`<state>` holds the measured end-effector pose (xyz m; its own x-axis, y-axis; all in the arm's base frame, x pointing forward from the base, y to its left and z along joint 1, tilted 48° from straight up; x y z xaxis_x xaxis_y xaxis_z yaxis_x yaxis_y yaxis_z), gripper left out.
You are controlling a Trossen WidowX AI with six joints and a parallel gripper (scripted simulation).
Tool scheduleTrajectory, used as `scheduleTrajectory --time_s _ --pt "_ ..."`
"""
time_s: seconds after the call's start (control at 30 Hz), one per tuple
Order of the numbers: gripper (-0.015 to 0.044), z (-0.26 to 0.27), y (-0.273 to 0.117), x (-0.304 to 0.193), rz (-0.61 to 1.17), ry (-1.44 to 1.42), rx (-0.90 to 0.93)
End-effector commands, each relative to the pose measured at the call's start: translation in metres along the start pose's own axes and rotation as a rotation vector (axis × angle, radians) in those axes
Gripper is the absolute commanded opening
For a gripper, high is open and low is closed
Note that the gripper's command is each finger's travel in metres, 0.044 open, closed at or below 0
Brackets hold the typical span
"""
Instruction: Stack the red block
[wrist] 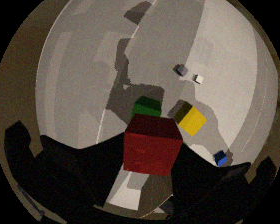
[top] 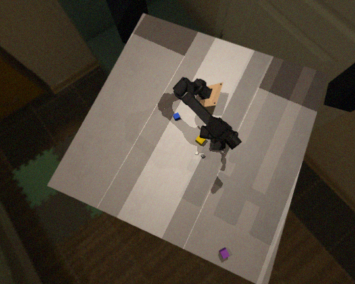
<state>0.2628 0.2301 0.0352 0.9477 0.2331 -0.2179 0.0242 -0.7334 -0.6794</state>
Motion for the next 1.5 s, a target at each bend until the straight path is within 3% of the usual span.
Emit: scheduleTrajectory --time_s 0.0,0.53,1.47 --pt "0.0000 0.010 0.000 0.000 -0.004 0.010 0.004" --pt "0.0000 0.010 0.039 0.000 -0.004 0.010 0.003" --pt "0.0000 0.010 0.040 0.000 -0.004 0.010 0.002"
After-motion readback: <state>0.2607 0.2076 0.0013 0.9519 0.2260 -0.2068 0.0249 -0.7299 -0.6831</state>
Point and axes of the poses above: the point midway between the two fingers, 35 mm back from their tips, its own y axis out along the fingers, its own z axis across the jaws, x = y × z, the point moved 10 cm from there along -y, back along the fingers, and after that the axes turned 11 degrees about -y, right-handed, at the moved point
